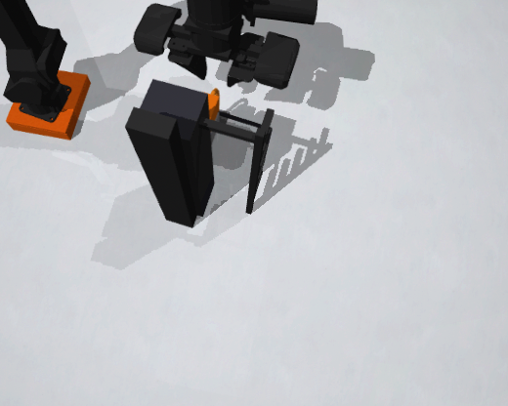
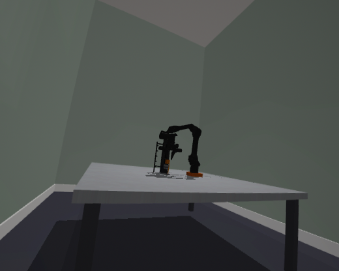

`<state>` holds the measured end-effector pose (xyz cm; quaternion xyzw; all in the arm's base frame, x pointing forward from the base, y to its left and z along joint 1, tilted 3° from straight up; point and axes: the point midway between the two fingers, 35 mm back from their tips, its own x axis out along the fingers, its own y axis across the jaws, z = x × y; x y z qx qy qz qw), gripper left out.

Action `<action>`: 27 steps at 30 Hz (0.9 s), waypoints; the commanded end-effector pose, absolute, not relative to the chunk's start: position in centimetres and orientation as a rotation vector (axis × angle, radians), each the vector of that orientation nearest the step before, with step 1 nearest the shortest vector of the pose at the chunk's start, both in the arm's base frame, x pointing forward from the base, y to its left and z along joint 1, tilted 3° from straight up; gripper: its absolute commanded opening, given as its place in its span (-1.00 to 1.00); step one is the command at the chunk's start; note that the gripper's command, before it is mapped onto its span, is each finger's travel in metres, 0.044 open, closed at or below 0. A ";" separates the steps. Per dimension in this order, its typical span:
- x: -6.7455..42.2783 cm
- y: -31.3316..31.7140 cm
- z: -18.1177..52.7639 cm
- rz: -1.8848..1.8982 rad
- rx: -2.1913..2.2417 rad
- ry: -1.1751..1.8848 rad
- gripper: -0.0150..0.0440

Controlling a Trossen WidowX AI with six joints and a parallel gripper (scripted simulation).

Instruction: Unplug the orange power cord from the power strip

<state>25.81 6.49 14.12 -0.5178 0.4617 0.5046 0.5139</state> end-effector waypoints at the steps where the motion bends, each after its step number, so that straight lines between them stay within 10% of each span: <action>1: 25.7 6.0 14.1 1.221 -1.243 1.108 0.05; 27: 25.8 3.0 13.3 1.220 -1.245 1.110 0.05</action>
